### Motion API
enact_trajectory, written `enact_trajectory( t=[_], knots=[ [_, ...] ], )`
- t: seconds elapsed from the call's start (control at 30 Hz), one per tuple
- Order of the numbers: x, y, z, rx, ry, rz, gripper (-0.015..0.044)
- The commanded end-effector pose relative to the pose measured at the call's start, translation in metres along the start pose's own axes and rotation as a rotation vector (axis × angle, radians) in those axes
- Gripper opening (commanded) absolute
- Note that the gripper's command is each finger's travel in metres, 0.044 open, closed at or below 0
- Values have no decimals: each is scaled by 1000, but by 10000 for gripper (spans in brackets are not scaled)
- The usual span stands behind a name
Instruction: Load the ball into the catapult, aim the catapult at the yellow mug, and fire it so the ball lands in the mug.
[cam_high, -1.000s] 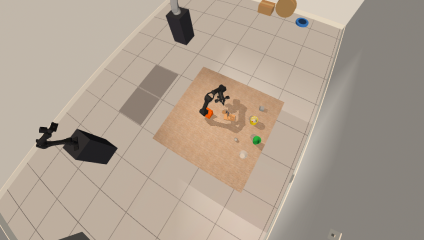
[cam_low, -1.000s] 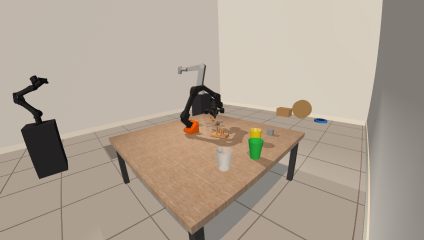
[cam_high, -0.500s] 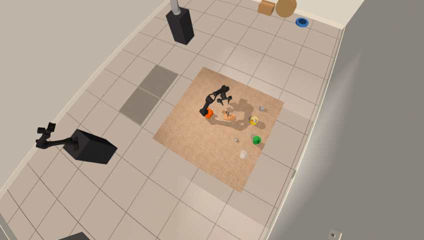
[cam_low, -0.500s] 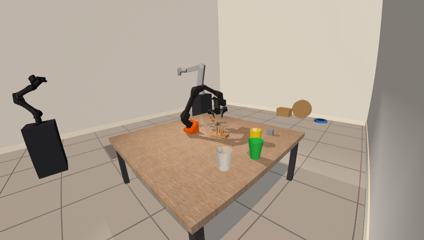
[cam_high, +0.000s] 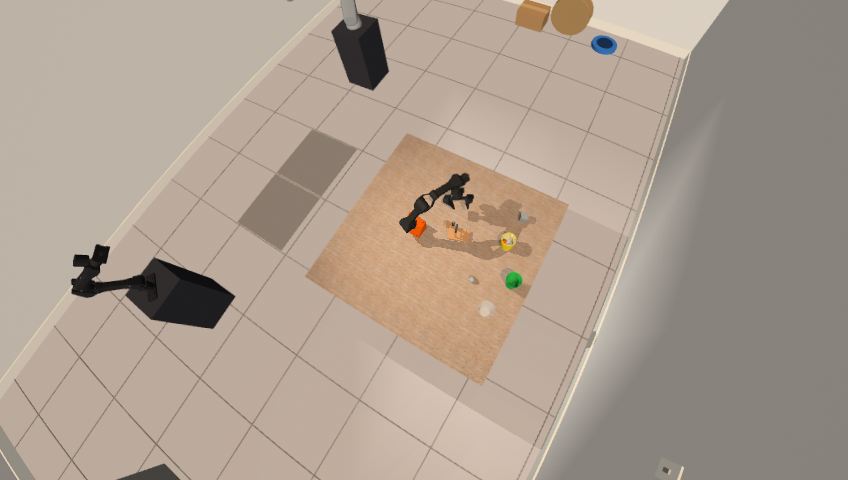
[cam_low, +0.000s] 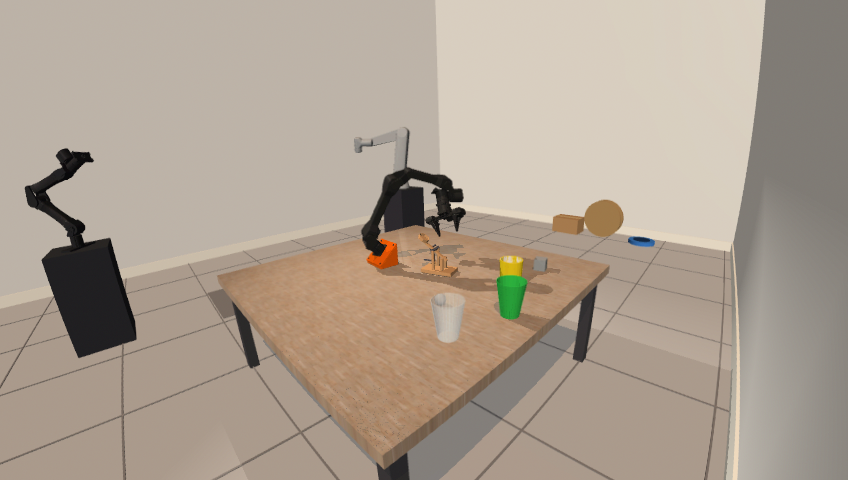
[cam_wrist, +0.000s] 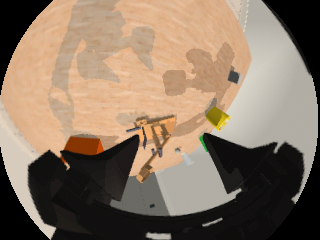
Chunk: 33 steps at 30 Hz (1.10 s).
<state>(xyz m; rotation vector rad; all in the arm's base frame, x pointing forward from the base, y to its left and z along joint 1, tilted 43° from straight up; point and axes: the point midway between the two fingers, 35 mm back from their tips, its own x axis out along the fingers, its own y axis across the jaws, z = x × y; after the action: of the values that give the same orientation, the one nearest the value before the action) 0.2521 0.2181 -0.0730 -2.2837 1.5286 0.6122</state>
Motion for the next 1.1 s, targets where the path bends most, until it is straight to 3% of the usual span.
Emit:
enact_trajectory(
  t=[0.0,0.63,1.07],
  knots=[
    [-4,-19,-3,113,-52,-4,440],
    [1,-104,-29,625,-232,5,440],
    [6,-167,-72,968,-345,-15,440]
  ],
)
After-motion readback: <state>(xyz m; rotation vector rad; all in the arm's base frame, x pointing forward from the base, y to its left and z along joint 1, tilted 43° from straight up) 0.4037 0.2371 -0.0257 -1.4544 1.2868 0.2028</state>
